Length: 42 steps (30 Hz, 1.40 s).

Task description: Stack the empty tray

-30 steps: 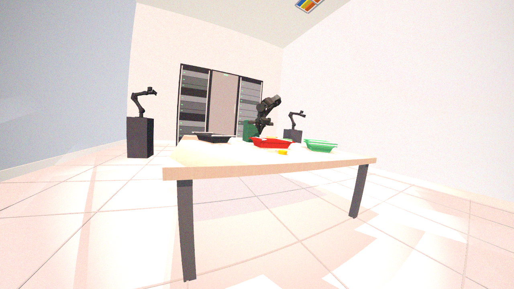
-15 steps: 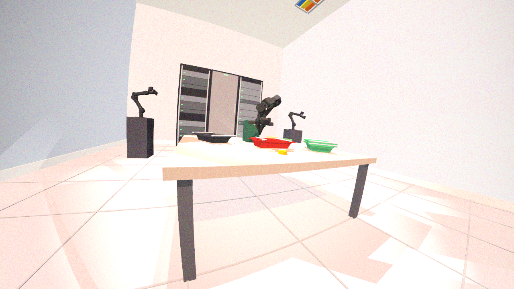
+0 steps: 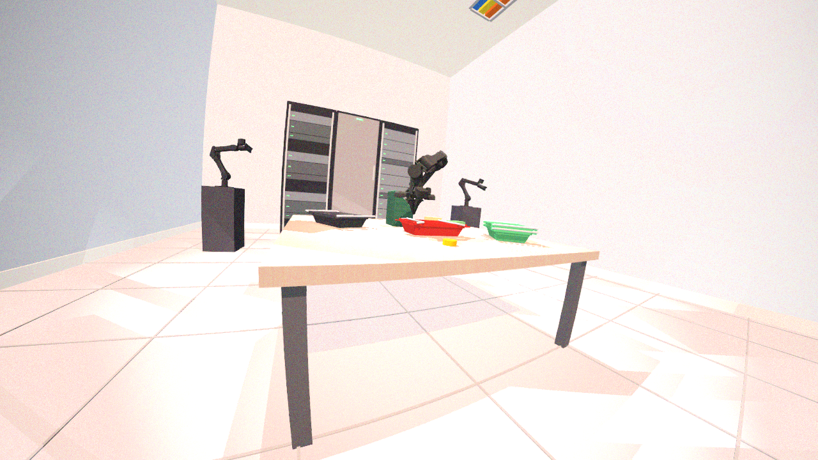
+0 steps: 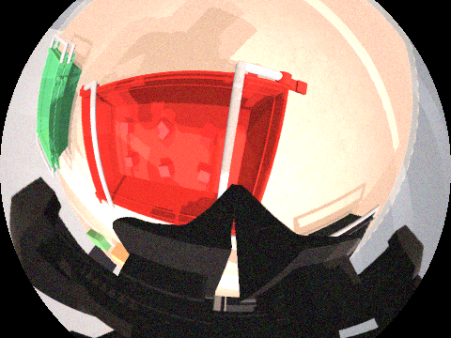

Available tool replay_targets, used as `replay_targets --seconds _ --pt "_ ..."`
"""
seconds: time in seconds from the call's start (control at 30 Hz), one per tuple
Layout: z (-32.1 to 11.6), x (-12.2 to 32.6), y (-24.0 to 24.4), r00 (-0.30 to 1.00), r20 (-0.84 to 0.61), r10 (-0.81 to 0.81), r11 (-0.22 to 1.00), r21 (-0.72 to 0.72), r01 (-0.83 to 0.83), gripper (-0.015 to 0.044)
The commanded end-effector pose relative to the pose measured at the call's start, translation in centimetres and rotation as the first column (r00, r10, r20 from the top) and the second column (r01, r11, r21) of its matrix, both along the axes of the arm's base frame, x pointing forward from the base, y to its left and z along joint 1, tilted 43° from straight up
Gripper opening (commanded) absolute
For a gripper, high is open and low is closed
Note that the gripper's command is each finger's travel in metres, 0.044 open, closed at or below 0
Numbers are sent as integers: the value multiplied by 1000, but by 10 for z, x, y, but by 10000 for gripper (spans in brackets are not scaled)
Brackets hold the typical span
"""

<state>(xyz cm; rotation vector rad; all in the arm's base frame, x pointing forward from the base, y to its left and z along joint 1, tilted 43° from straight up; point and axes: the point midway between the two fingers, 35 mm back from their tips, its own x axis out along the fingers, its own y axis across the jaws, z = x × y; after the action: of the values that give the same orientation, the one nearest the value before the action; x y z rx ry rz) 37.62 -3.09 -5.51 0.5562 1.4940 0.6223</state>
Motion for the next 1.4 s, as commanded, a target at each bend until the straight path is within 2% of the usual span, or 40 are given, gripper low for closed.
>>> replay_targets --seconds 0.0,0.63,0.93,1.17,1.2,1.27,1.3,1.37 --pt "0 0 0 1000 0 0 1000 0 0 0" --pt "0 0 0 1000 0 0 1000 0 0 0" --pt "10 3 -11 1000 -3 -11 1000 -2 11 236" --pt "79 6 -78 997 -27 -77 997 -11 77 420" --pt "91 4 -88 996 -31 -87 996 -11 87 440" --pt "107 0 -100 994 -37 -101 995 -11 100 440" --pt "79 4 -81 996 -38 -86 996 -3 86 440" --pt "67 -5 -96 993 -39 -111 994 4 111 440"
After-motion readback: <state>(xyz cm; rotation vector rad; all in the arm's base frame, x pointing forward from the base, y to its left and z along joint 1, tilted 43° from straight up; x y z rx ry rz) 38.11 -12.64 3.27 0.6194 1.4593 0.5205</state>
